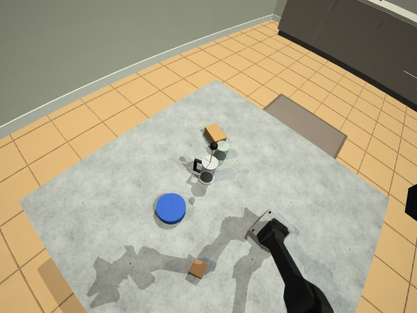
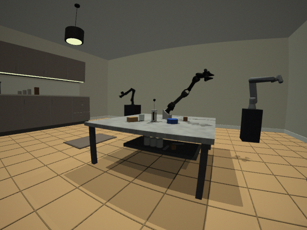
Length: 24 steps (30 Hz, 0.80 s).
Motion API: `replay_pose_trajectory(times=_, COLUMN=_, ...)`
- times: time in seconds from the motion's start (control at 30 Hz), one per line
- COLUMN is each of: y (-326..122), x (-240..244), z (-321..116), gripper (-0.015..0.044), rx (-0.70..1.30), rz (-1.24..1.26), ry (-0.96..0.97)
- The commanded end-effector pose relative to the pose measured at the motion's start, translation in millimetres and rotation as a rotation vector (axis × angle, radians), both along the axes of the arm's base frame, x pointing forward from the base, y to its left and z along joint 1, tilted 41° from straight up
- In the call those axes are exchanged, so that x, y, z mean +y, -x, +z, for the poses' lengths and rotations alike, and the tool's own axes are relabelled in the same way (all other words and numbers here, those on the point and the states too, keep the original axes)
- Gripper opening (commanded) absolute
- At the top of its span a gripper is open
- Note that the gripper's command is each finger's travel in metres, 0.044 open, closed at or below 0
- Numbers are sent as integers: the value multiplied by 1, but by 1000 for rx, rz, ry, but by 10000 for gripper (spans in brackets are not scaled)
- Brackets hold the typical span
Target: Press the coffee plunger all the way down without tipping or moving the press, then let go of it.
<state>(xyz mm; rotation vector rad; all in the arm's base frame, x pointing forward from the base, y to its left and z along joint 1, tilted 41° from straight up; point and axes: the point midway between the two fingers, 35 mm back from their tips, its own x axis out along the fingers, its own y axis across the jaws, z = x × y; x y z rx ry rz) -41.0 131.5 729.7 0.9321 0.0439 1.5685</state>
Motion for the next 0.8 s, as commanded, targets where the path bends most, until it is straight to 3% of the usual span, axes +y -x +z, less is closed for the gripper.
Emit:
replay_pose_trajectory(times=0.0, y=-1, x=0, z=0, gripper=426, rx=1, rz=-2, ry=-1)
replay_pose_trajectory(times=0.37, y=-111, x=-18, z=-12, gripper=440, rx=32, rz=-281, ry=-22)
replay_pose_trajectory(times=0.77, y=-246, x=-79, z=-69, gripper=440, rx=140, rz=-650, ry=38)
